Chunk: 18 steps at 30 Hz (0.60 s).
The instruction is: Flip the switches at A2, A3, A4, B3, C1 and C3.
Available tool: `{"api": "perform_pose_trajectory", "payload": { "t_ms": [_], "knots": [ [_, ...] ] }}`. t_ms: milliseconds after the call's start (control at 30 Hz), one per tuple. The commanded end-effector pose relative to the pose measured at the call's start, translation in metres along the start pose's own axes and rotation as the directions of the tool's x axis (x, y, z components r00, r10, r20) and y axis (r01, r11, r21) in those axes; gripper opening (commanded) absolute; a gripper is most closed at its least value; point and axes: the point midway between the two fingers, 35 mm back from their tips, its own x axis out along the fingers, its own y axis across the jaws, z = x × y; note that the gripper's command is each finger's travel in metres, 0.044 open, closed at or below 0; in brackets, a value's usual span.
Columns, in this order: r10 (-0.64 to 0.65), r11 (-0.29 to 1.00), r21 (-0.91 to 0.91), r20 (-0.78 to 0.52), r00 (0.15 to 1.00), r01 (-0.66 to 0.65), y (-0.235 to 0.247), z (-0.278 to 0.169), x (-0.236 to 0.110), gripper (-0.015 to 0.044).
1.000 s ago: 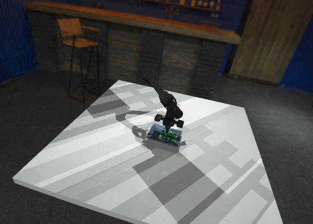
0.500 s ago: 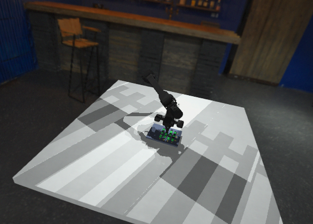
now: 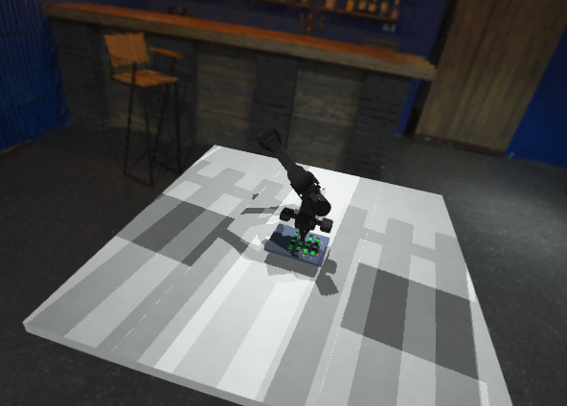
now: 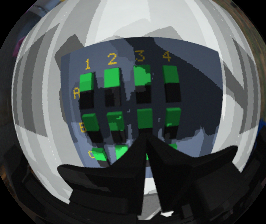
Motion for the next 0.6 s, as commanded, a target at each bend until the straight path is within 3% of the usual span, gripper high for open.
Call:
{"api": "perform_pose_trajectory", "payload": {
  "t_ms": [0,167,367,567],
  "knots": [
    [-0.004,1.000,-0.003,0.000,1.000,0.004,0.000,0.000,0.002,0.0000],
    [0.000,1.000,0.001,-0.001,1.000,0.000,0.000,0.000,-0.001,0.0000],
    [-0.002,1.000,-0.004,-0.026,1.000,0.001,0.000,0.002,-0.061,0.0000],
    [0.000,1.000,-0.004,-0.027,1.000,0.000,0.013,-0.002,-0.064,0.0000]
  ]
}}
